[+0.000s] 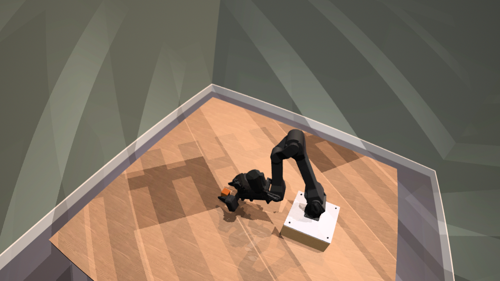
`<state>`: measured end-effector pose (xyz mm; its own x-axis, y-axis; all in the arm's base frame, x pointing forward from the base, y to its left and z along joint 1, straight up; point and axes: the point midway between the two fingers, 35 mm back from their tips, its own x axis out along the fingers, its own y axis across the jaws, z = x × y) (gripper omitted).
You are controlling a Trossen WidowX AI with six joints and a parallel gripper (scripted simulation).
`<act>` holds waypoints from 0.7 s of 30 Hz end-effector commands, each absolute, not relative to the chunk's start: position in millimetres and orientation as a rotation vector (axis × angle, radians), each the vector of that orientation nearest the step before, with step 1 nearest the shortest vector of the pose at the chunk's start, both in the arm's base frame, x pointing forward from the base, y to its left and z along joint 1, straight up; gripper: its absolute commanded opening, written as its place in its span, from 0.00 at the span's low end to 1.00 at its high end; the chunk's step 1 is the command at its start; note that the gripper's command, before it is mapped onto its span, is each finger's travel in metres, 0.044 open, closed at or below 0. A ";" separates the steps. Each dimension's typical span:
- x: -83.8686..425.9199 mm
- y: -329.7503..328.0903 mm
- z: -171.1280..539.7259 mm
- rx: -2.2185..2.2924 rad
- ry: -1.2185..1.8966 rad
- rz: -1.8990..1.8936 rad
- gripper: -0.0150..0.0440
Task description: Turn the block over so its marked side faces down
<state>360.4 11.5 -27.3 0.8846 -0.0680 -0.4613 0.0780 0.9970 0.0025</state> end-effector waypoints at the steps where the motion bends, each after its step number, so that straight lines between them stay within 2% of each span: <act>1: 360.6 11.2 -26.8 0.017 0.477 -0.078 1.00; 10: 370.9 13.4 -12.1 0.023 0.701 -0.073 1.00; 17: 345.0 12.7 32.8 0.036 0.941 -0.074 1.00; 21: 340.0 12.5 38.4 0.038 0.964 -0.074 1.00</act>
<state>358.8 12.3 6.6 0.6569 -0.0602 -0.7516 0.0733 0.9972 -0.0158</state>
